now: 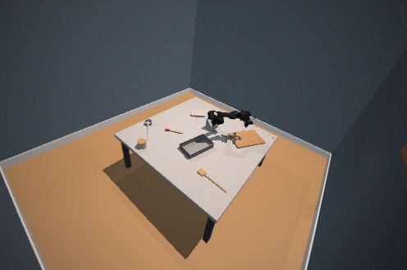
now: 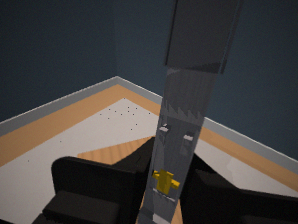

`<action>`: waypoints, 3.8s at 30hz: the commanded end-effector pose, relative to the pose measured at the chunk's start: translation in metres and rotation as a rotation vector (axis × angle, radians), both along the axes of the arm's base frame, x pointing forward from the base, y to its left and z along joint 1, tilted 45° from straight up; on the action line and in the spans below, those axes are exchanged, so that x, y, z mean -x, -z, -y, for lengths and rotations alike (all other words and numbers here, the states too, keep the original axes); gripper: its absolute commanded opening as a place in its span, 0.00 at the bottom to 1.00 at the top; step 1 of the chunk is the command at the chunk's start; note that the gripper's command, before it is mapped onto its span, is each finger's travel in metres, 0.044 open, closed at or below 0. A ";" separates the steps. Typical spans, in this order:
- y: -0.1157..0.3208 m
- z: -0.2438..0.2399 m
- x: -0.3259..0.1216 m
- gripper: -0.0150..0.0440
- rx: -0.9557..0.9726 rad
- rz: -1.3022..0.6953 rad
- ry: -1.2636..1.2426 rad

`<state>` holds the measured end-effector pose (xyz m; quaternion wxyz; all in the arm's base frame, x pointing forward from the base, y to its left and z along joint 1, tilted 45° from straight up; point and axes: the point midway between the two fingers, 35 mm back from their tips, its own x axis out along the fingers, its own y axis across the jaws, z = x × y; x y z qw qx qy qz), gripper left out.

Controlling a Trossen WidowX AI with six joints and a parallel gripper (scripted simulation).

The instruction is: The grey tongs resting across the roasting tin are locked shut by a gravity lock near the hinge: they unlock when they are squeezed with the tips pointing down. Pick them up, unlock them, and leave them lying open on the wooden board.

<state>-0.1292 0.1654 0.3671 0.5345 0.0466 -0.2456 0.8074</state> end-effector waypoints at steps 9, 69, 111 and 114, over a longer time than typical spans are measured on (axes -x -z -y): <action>-0.003 -0.004 0.006 0.00 0.051 0.024 -0.010; 0.000 -0.044 0.030 0.00 0.819 0.275 0.195; 0.008 -0.049 0.015 0.00 1.071 0.366 0.418; 0.011 -0.053 0.016 0.00 1.072 0.366 0.418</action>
